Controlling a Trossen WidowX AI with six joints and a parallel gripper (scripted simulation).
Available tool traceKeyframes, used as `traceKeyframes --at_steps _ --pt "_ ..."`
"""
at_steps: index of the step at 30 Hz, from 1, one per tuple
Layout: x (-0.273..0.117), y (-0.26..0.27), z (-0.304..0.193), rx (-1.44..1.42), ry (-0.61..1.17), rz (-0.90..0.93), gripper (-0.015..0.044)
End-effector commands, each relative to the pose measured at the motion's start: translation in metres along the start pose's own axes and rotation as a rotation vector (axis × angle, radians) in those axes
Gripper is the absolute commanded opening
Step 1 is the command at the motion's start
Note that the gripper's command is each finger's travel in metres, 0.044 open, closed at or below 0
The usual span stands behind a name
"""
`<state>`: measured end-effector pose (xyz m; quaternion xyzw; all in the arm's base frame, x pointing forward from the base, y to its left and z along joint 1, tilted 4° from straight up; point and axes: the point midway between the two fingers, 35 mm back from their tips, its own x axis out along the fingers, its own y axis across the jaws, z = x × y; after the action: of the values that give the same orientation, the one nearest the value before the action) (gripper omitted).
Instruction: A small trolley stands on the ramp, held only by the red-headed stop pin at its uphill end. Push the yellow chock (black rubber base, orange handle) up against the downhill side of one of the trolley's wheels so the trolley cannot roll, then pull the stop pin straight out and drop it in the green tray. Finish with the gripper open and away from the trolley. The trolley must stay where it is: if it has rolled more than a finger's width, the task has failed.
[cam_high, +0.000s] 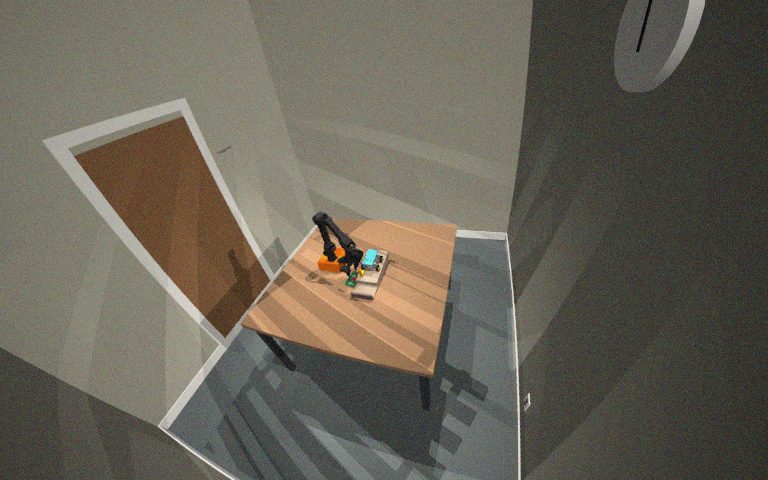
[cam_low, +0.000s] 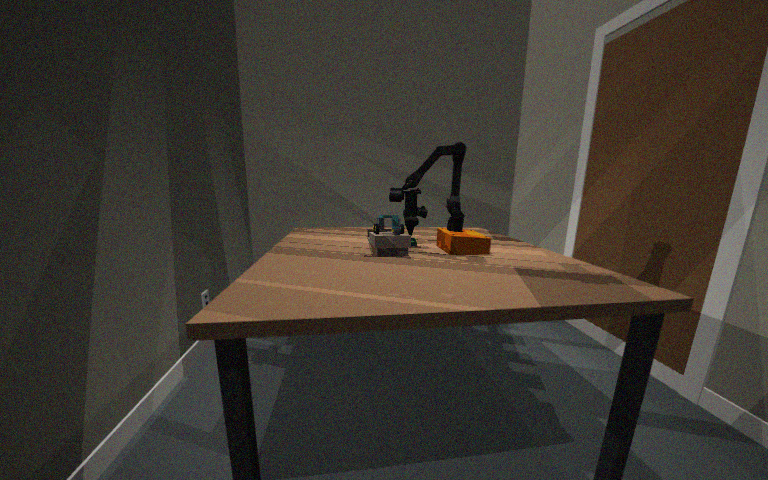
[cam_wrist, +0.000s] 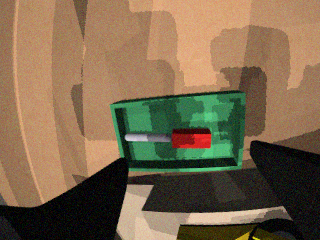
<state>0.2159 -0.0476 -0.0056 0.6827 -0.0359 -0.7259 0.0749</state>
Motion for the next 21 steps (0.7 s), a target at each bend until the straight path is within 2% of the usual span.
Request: traceKeyframes --at_steps 1,15,21 --pt "-0.014 0.003 -0.001 0.005 0.011 0.003 0.044" --pt "-0.056 0.01 -0.002 0.005 0.012 0.003 0.044" --pt "-0.053 0.009 -0.001 0.001 0.007 0.001 0.044"
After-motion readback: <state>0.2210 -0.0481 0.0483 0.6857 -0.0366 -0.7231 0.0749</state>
